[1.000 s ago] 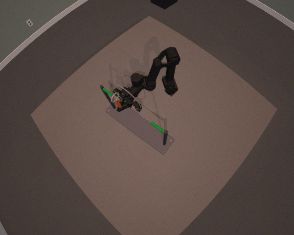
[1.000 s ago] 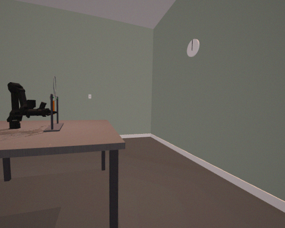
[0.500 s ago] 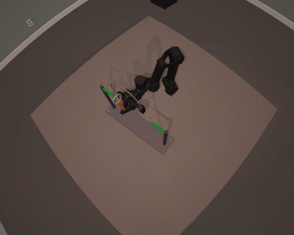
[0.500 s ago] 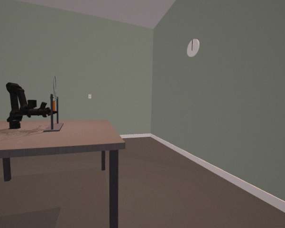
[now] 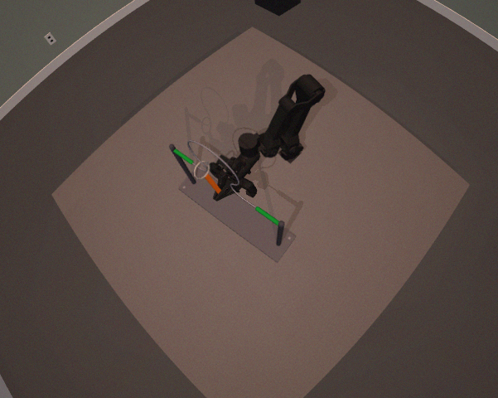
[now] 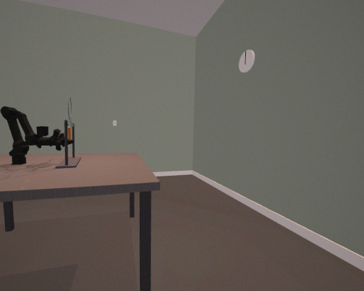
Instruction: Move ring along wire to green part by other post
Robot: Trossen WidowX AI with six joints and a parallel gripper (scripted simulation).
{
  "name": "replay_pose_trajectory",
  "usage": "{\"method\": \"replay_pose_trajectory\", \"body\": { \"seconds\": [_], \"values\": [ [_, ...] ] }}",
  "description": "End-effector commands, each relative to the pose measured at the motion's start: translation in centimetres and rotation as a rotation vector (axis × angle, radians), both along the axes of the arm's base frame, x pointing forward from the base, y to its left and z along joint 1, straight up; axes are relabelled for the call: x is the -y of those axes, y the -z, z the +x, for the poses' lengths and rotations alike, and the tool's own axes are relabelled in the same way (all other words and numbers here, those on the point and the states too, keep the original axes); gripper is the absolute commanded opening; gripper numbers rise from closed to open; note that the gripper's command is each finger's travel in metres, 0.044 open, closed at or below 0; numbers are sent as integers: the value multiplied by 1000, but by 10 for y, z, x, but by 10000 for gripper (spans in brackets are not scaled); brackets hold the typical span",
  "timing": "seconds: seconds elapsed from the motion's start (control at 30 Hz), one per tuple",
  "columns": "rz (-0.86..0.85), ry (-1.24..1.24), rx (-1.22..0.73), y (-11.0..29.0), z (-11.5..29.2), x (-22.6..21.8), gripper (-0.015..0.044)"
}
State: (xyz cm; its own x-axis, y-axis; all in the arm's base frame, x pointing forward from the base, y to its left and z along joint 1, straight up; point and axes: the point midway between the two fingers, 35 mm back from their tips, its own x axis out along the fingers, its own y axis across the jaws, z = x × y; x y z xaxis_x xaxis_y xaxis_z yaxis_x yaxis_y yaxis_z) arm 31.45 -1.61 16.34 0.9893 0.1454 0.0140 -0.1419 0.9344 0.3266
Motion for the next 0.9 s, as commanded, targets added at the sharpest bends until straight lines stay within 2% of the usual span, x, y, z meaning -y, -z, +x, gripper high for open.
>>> {"method": "replay_pose_trajectory", "body": {
  "seconds": [0.0,0.2,0.87],
  "values": [
    [97,2,-11,-6,-3,-15,-150],
    [231,-2,-32,-18,-6,-35,-150],
    [501,-141,-265,-55,-40,-64,-150]
  ]
}}
